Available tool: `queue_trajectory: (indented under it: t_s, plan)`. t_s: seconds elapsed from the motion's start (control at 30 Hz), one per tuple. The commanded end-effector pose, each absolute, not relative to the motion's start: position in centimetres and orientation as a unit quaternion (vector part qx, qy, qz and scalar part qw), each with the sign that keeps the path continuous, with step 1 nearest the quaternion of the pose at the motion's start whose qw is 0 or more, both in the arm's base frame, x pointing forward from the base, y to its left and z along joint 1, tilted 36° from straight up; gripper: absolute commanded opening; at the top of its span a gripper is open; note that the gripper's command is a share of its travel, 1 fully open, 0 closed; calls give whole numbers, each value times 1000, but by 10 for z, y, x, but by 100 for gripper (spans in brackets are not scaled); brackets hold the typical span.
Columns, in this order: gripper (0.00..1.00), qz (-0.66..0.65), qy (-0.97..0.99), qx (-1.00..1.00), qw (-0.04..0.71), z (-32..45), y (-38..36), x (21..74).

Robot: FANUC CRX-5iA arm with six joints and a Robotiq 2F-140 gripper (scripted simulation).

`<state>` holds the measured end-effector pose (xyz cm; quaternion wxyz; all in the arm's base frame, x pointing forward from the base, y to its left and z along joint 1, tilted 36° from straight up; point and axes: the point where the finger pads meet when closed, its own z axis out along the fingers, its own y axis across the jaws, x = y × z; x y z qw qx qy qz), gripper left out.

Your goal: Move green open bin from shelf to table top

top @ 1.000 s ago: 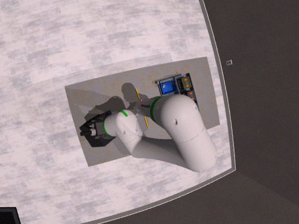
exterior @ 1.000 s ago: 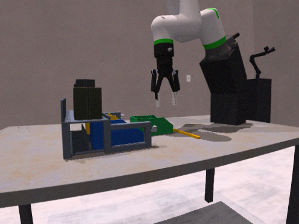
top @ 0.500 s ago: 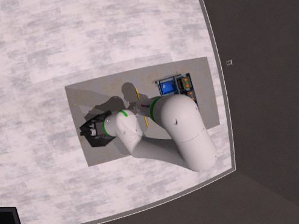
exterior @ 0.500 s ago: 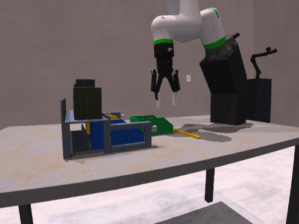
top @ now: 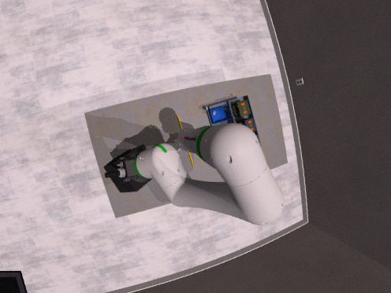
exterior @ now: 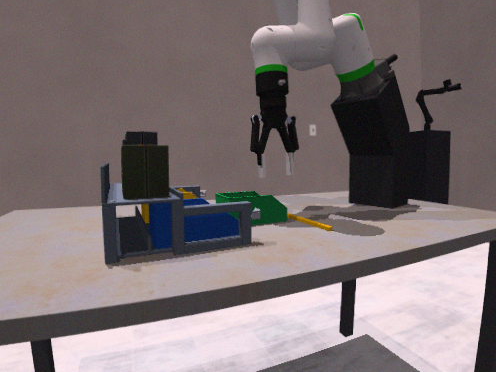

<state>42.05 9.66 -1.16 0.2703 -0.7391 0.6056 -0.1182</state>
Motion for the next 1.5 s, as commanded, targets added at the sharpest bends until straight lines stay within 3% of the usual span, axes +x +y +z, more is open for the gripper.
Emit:
queue_trajectory:
  t_s: [0.0,1.47]
  plan:
    - [57,-141,607,-732,276,-12,97,420]
    - [57,-141,607,-732,276,-12,97,420]
